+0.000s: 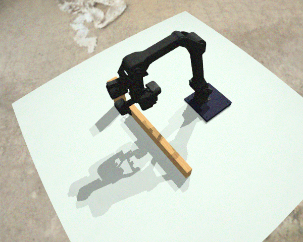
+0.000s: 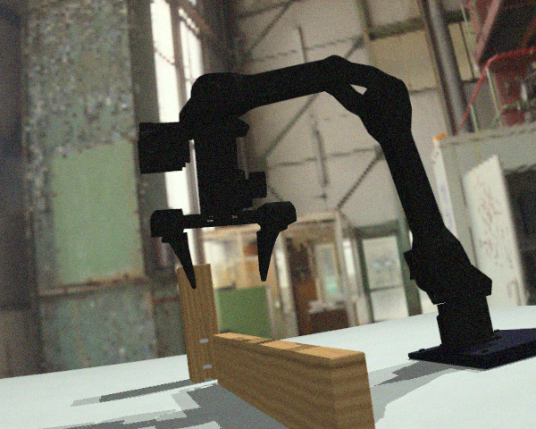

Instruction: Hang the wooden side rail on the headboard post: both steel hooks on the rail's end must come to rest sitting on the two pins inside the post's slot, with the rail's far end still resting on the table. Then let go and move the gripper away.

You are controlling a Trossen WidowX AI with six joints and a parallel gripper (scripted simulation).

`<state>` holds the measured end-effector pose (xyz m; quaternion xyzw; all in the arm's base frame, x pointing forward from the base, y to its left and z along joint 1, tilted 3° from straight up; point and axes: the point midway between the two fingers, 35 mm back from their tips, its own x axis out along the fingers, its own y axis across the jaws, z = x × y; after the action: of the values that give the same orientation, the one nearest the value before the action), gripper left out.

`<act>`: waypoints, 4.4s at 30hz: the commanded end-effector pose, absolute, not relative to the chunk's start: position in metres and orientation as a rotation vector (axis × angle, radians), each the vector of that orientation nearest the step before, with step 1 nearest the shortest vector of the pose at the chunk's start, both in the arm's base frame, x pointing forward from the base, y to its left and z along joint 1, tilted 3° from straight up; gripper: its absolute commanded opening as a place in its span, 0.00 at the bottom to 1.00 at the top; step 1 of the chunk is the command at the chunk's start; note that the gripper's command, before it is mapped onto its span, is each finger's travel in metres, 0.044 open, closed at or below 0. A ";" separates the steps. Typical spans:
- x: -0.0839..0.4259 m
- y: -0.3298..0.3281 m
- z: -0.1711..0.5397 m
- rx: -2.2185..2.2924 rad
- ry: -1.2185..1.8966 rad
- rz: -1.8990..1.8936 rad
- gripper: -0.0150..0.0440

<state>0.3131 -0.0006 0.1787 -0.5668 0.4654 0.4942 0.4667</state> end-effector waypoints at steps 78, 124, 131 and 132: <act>0.320 -0.005 0.061 -1.400 1.124 1.265 0.45; 0.334 -0.003 0.063 -1.401 1.123 1.265 0.25; 0.336 -0.002 0.063 -1.401 1.123 1.264 0.25; 0.337 -0.002 0.063 -1.401 1.123 1.264 0.25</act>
<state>0.3309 -0.0032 0.0628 -0.5669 0.4579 0.5158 0.4504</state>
